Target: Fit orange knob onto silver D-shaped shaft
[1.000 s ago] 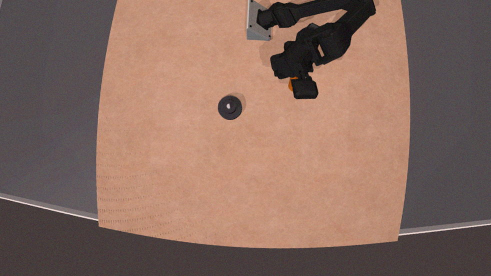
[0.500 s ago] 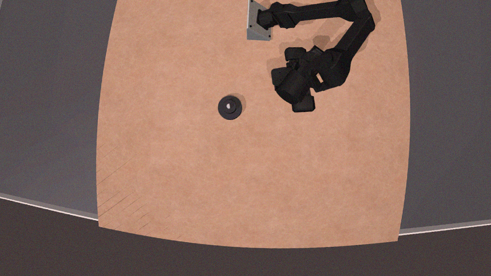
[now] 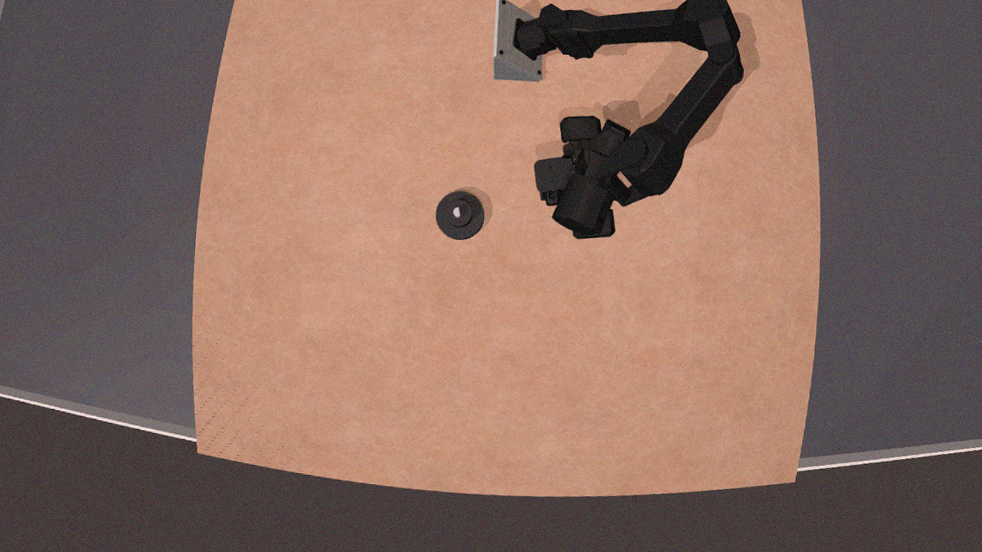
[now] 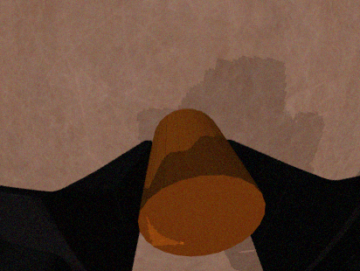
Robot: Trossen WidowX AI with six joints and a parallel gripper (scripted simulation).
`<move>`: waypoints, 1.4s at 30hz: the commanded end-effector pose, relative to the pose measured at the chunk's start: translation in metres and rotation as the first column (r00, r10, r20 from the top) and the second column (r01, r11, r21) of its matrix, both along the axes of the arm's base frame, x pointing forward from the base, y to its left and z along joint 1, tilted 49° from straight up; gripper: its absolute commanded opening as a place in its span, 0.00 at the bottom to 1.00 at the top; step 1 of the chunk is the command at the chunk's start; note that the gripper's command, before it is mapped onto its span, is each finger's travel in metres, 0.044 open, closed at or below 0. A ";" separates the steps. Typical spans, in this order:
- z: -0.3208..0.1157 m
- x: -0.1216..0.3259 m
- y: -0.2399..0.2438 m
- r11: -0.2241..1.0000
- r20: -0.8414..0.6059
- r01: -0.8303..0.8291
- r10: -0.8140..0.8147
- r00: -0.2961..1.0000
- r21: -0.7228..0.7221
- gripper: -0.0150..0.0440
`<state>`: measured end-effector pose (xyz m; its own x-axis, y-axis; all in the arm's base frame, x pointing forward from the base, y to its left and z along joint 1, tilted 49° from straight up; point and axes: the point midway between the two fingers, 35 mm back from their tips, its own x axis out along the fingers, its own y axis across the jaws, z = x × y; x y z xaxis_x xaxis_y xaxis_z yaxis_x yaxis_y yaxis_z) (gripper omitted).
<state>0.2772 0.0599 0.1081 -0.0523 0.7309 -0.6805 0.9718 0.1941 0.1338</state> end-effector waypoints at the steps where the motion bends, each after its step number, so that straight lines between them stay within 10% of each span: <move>1: -0.013 0.000 0.013 1.000 -0.010 -0.001 0.001 1.000 0.007 0.25; 17: -0.040 -0.005 0.044 0.999 -0.028 -0.025 0.026 0.999 0.020 0.25; 26: -0.039 -0.005 0.044 0.999 -0.026 -0.033 0.033 0.999 0.017 0.65; 42: -0.039 -0.005 0.044 0.999 -0.026 -0.033 0.033 0.999 0.017 0.66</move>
